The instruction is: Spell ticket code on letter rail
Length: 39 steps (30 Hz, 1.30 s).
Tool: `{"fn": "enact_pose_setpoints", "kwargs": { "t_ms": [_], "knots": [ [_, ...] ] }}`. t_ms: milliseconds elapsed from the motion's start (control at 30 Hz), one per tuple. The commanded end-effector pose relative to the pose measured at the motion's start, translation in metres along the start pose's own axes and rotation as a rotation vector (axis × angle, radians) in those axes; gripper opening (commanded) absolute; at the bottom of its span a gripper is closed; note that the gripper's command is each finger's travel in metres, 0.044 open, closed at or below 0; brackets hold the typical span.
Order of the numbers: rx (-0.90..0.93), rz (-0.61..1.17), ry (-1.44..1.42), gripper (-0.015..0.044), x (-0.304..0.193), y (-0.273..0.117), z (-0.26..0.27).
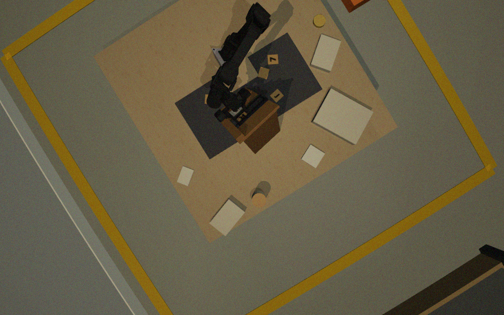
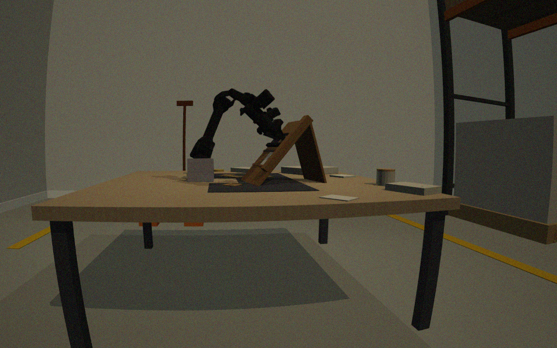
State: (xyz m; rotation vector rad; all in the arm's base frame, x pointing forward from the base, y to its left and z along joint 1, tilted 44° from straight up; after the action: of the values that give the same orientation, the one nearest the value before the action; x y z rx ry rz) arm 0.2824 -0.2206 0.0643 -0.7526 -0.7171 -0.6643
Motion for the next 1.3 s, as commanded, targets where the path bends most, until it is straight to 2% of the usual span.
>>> {"fn": "enact_pose_setpoints", "kwargs": {
  "t_ms": [0, 100, 467, 1267],
  "knots": [
    [0.002, -0.006, -0.01, 0.0, 0.002, -0.001, -0.003],
    [0.002, -0.006, -0.01, 0.0, 0.001, -0.001, -0.004],
    [0.001, -0.005, -0.009, 0.0289, -0.001, -0.004, -0.003],
    [0.001, -0.005, -0.01, 0.0295, -0.004, -0.023, -0.003]
  ]
}}
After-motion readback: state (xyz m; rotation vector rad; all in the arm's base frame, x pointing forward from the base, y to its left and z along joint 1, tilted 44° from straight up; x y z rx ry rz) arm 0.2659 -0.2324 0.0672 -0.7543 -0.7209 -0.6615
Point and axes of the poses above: the point midway between the two fingers, 35 mm back from their tips, its own y axis out along the fingers, its own z axis across the jaws, x = y × z, the point moved 7 cm from there along -y, back along the fingers, and after that the axes turned 12 degrees about -y, right-handed, at the moved point
